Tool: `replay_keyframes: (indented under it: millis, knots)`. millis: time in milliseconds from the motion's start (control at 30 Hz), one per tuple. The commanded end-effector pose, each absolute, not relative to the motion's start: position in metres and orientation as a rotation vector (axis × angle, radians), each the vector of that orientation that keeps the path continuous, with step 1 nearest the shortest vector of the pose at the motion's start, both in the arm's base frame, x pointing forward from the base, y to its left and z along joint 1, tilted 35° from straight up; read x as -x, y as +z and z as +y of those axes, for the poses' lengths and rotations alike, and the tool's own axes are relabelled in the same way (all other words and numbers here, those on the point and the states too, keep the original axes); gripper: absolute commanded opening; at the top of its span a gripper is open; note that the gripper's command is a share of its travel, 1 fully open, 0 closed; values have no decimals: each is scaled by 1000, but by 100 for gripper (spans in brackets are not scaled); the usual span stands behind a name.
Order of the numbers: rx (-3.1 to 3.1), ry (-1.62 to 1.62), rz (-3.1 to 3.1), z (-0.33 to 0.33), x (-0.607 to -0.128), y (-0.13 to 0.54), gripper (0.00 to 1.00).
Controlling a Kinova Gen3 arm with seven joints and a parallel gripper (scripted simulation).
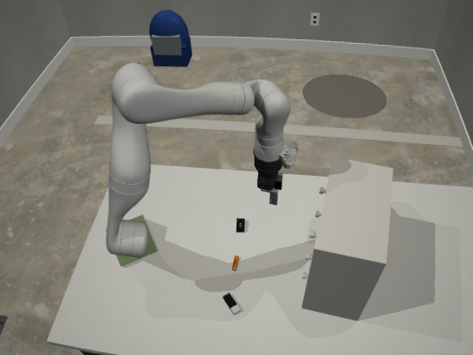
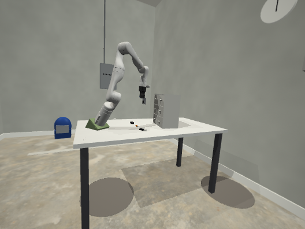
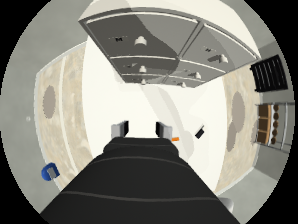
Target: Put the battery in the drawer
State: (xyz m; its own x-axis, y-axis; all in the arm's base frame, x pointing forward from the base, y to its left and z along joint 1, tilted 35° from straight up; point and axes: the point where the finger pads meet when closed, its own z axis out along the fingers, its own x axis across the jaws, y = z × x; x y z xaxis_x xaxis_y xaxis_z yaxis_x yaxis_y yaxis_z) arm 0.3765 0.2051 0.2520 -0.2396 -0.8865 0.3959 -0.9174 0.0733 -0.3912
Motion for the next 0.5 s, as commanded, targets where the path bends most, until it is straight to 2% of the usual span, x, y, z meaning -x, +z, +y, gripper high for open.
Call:
replay_keyframes:
  millis: [0, 200, 467]
  knots:
    - [-1882, 927, -2251, 221, -389, 242, 100]
    - [-1882, 927, -2251, 246, -396, 230, 100]
    - [-1882, 928, -2251, 248, -396, 229, 100]
